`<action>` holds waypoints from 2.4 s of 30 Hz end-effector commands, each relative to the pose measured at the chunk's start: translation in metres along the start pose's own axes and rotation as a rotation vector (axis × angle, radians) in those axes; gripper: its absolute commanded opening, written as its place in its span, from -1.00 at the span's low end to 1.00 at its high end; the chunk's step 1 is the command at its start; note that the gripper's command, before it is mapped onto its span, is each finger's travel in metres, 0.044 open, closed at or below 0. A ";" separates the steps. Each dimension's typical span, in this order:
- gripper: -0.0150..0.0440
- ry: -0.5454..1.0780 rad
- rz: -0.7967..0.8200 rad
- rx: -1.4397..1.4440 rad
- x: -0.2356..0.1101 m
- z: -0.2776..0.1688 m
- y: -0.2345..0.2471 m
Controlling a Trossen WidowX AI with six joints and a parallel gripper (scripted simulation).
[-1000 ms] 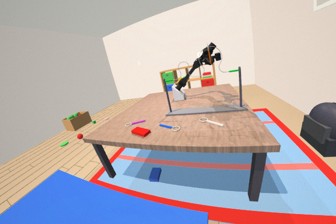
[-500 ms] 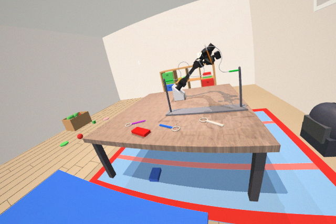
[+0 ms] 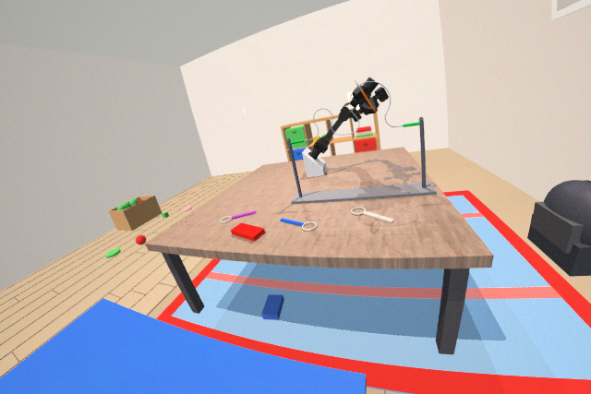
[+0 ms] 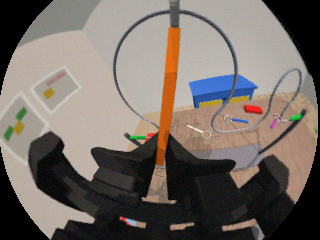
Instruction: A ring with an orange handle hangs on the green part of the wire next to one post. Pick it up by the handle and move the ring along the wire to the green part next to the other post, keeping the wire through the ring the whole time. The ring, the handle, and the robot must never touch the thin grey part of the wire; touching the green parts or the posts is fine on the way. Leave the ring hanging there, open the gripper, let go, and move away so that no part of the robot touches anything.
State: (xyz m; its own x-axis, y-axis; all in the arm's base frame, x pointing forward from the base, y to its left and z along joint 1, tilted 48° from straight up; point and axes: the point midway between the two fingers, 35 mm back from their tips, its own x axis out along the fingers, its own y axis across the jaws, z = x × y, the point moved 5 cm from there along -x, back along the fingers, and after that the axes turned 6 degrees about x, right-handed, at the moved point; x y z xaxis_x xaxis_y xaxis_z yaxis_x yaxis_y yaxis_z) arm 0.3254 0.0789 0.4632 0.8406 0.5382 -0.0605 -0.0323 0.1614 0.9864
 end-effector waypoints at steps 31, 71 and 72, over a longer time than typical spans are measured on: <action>-1.00 -0.024 0.218 0.373 0.000 -0.003 0.005; -1.00 -0.053 0.466 0.807 0.000 -0.004 0.011; -1.00 -0.054 0.473 0.818 0.000 -0.004 0.011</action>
State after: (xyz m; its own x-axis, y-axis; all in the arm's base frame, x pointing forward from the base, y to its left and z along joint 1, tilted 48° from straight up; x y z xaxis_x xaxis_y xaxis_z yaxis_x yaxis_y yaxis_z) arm 0.3229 0.0850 0.4733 0.8590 0.3789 0.3444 -0.0014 -0.6708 0.7416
